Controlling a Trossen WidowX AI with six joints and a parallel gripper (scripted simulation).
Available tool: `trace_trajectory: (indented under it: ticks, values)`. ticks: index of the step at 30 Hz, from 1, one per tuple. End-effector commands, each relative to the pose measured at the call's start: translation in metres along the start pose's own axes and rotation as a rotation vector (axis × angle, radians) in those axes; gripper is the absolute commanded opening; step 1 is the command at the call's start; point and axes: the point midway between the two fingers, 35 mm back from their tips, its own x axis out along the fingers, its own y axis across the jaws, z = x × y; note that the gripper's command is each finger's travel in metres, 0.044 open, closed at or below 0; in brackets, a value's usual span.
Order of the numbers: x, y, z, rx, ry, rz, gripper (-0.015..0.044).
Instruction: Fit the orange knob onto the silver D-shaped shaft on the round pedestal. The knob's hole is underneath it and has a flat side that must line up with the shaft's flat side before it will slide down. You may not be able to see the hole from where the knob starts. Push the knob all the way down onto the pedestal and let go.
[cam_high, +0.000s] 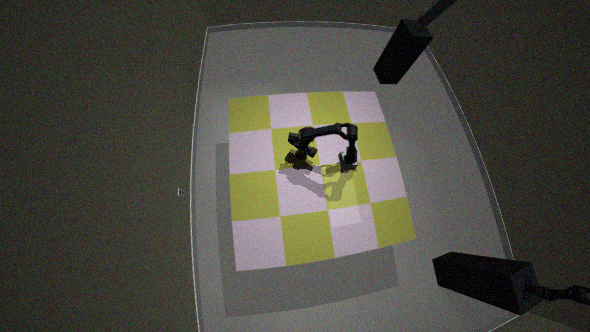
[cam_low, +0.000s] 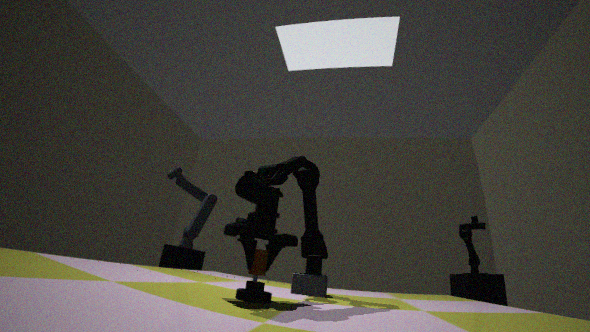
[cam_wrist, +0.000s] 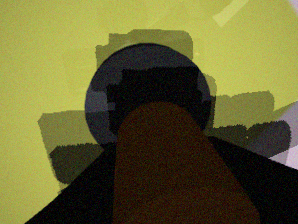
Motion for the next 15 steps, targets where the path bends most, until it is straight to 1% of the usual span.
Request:
trace_trajectory:
  ticks: [1,15]
  values:
    - [0.0003,0.0008,0.0003,-0.001,-0.002,0.004,0.0]
    - [0.001,0.0008,0.0003,-0.044,-0.002,0.004,0.0]
